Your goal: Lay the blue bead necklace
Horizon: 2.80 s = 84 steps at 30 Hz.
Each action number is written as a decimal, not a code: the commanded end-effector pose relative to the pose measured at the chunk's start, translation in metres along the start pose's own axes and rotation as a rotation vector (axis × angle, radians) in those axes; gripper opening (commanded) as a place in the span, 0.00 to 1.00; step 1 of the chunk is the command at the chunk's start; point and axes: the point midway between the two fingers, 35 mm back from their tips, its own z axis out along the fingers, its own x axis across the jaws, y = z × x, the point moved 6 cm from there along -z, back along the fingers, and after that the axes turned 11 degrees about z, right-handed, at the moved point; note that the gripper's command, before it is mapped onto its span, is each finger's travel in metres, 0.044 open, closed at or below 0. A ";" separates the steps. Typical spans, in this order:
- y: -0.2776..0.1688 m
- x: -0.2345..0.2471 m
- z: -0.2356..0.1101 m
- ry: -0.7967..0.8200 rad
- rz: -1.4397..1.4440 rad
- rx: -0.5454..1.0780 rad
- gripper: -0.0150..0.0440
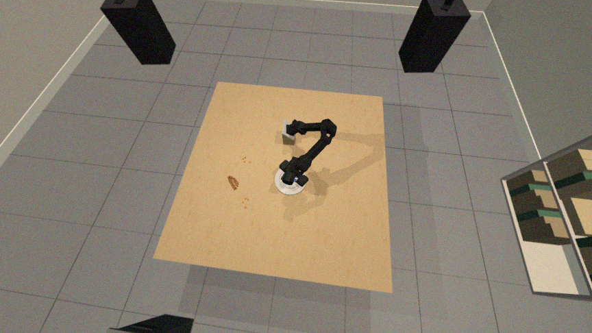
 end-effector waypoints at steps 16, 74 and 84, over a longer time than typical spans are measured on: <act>0.005 0.005 -0.002 0.006 -0.126 -0.013 0.68; 0.005 0.005 0.028 0.001 -0.129 -0.009 0.25; 0.005 0.005 0.028 0.001 -0.129 -0.009 0.25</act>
